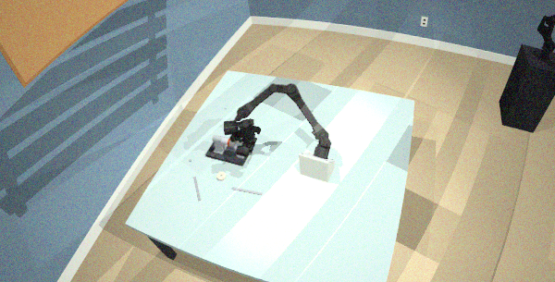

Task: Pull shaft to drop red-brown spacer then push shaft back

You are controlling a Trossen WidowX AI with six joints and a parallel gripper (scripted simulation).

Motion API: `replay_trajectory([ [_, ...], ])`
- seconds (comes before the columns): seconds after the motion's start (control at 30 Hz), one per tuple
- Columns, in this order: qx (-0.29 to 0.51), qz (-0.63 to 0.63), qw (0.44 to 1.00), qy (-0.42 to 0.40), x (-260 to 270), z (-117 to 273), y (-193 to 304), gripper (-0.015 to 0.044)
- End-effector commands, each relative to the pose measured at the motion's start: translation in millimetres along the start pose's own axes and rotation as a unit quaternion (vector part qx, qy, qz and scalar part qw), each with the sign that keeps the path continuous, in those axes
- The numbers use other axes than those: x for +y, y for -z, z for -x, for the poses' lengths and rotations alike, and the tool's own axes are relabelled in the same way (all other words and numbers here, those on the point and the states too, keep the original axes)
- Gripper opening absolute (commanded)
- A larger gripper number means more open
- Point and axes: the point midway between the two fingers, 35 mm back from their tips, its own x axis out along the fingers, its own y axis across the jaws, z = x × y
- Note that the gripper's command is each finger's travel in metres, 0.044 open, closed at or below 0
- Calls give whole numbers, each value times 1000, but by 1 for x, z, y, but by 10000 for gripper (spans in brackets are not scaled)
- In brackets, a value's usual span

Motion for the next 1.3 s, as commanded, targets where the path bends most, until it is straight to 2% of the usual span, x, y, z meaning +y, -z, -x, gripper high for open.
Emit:
replay_trajectory([
  [0.0,1,-1,1000,-2,1,0,2,0],
  [1.27,1,-1,1000,-2,1,0,6,0],
])
